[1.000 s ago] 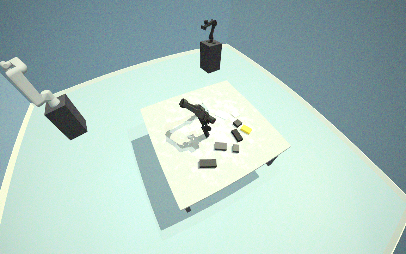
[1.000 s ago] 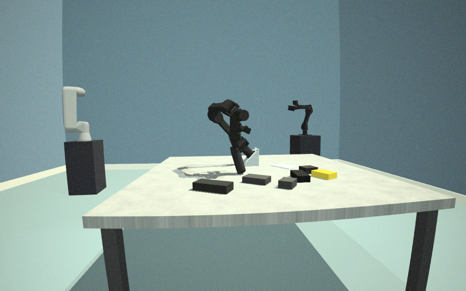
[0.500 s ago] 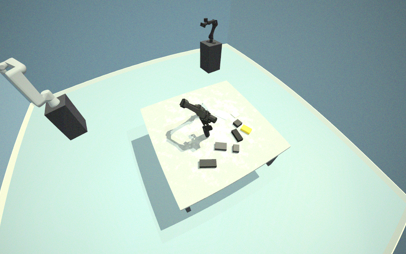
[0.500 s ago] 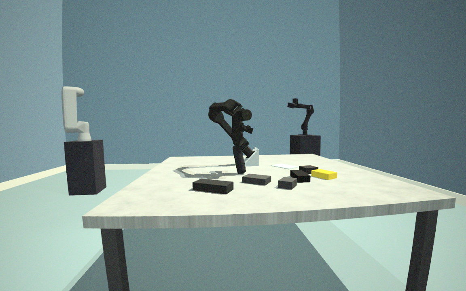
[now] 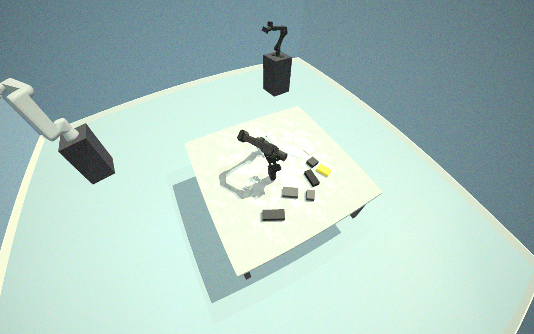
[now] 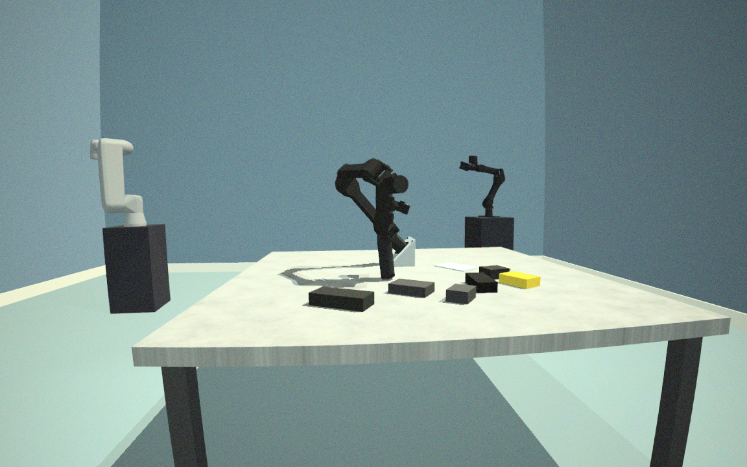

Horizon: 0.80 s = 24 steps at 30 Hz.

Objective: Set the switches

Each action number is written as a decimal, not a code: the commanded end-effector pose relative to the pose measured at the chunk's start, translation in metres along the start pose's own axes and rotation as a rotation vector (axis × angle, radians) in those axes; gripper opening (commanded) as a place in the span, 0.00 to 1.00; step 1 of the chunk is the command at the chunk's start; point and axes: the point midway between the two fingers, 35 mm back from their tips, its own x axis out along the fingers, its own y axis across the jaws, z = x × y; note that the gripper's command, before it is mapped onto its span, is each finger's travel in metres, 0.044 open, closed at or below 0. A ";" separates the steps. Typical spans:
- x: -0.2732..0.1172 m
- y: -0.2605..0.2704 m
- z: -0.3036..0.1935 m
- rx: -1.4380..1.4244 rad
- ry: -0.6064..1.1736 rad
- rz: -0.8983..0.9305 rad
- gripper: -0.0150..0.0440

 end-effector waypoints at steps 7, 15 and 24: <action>0.004 0.001 0.010 0.001 -0.002 0.015 0.83; 0.005 0.001 0.017 0.001 -0.002 0.015 0.83; 0.006 0.001 0.024 0.001 -0.002 0.014 0.83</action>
